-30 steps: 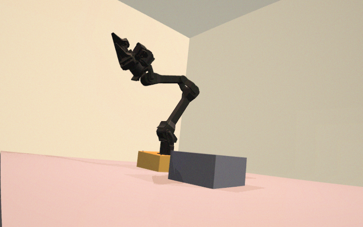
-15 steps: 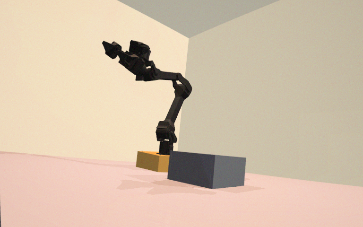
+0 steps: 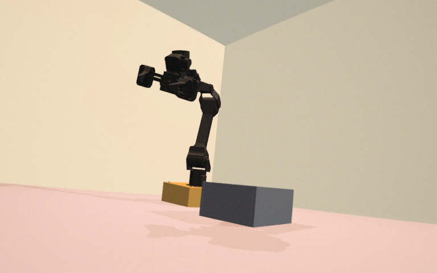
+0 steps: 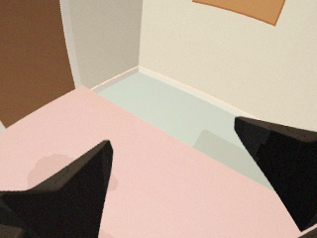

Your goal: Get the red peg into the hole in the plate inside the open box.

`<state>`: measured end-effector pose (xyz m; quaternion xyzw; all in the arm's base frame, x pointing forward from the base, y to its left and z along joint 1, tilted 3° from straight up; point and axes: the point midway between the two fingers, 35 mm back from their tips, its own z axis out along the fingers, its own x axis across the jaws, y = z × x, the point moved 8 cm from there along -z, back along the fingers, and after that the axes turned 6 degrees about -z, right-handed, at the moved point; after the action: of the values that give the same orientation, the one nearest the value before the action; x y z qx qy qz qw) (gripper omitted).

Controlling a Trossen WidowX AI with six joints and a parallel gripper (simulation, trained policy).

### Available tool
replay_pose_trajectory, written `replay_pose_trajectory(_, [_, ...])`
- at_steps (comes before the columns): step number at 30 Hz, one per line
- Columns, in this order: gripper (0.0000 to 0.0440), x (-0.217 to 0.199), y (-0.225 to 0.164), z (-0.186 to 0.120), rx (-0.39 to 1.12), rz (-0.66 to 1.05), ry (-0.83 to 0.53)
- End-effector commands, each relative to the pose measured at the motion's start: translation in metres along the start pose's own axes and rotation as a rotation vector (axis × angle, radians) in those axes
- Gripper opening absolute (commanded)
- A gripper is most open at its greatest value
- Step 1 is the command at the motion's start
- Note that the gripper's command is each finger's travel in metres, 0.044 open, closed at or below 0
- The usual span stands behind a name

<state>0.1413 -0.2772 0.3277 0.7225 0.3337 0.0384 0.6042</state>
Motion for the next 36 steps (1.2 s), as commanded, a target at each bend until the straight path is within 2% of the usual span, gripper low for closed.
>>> replay_pose_trajectory(1, [0.0440,0.030,0.002,0.004,0.093,0.040,0.079])
replay_pose_trajectory(8, [0.0440,0.085,0.002,-0.003,0.257,0.072,0.214])
replay_pose_trajectory(16, [0.0440,0.144,-0.001,-0.026,0.443,0.072,0.342])
replay_pose_trajectory(26, [0.0440,0.204,-0.009,-0.074,0.665,0.039,0.448])
replay_pose_trajectory(36, [0.0440,0.245,-0.025,-0.132,0.871,-0.015,0.475])
